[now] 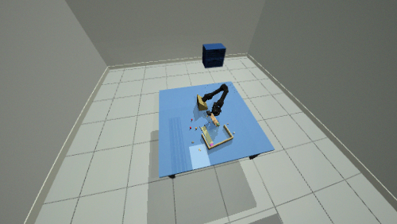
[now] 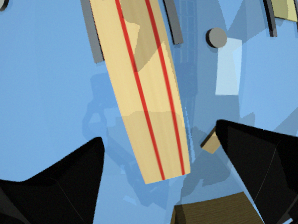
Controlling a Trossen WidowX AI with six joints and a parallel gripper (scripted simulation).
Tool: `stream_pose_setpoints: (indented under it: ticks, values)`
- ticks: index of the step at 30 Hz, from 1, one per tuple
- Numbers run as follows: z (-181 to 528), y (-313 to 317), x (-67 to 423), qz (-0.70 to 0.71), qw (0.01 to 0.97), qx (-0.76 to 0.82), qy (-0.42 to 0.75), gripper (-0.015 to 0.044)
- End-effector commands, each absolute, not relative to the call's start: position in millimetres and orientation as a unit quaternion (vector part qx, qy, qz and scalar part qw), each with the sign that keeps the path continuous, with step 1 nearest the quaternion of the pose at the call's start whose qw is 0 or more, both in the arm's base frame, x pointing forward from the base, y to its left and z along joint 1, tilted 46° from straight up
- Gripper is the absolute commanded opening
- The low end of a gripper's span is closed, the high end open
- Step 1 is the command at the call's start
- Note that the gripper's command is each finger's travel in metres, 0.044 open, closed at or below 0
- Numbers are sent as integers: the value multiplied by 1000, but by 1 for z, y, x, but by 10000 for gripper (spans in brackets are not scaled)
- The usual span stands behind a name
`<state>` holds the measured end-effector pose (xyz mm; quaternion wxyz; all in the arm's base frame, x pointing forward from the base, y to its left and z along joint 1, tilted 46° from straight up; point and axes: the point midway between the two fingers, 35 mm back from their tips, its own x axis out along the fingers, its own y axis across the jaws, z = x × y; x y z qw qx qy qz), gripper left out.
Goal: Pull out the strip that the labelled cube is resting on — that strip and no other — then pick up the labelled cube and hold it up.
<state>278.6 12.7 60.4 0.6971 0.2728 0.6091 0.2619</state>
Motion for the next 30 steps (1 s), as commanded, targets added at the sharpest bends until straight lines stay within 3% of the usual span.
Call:
stream_pose_setpoints:
  ticks: [1, 30]
  values:
    - [65, 12, 293, 262, 696, 276, 609, 440]
    - [99, 6, 405, 263, 698, 275, 606, 440]
